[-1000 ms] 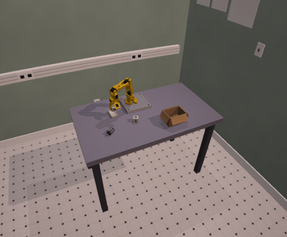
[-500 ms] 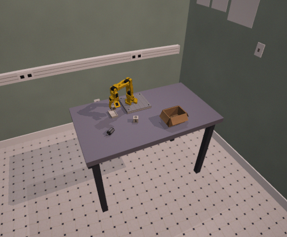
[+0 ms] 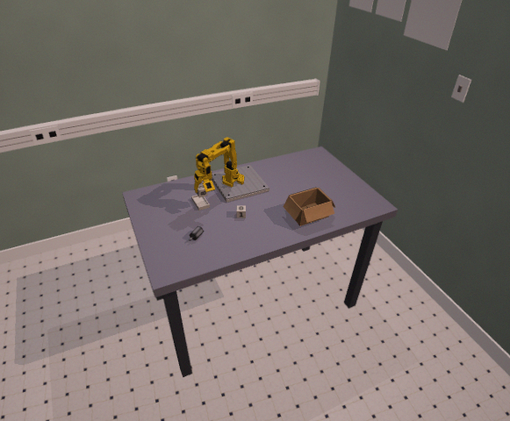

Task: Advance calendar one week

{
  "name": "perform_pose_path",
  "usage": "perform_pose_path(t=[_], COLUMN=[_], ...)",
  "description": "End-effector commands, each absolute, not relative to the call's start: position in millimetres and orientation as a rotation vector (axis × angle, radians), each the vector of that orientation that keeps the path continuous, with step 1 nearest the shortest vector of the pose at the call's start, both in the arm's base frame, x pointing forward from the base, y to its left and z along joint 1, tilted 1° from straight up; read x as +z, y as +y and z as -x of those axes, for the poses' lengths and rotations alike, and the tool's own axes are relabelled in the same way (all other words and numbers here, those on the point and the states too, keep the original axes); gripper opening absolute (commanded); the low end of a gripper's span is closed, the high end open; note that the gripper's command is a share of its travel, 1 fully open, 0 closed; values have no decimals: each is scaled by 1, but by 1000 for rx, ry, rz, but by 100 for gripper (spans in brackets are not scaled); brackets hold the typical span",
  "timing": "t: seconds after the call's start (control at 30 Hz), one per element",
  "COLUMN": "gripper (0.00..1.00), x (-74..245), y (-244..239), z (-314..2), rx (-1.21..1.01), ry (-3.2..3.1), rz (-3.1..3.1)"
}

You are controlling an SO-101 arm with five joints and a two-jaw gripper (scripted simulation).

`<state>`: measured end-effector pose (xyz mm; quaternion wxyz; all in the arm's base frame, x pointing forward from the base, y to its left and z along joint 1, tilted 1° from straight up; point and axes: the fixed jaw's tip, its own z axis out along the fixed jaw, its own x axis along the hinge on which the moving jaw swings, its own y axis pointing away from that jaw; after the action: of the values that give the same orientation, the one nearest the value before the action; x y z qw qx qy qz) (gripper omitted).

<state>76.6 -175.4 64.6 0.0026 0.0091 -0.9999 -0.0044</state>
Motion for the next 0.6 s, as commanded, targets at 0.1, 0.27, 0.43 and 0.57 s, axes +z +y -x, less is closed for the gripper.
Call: perform_pose_path(t=[0.1, 0.27, 0.43, 0.57], gripper=[0, 0, 0, 0], x=[71, 71, 71, 71], y=[-163, -151, -129, -115], z=[-106, -123, -147, -158], rx=[29, 30, 31, 32], ry=[-3136, -3117, -3069, -3035], rz=[-300, -468, -732, -869])
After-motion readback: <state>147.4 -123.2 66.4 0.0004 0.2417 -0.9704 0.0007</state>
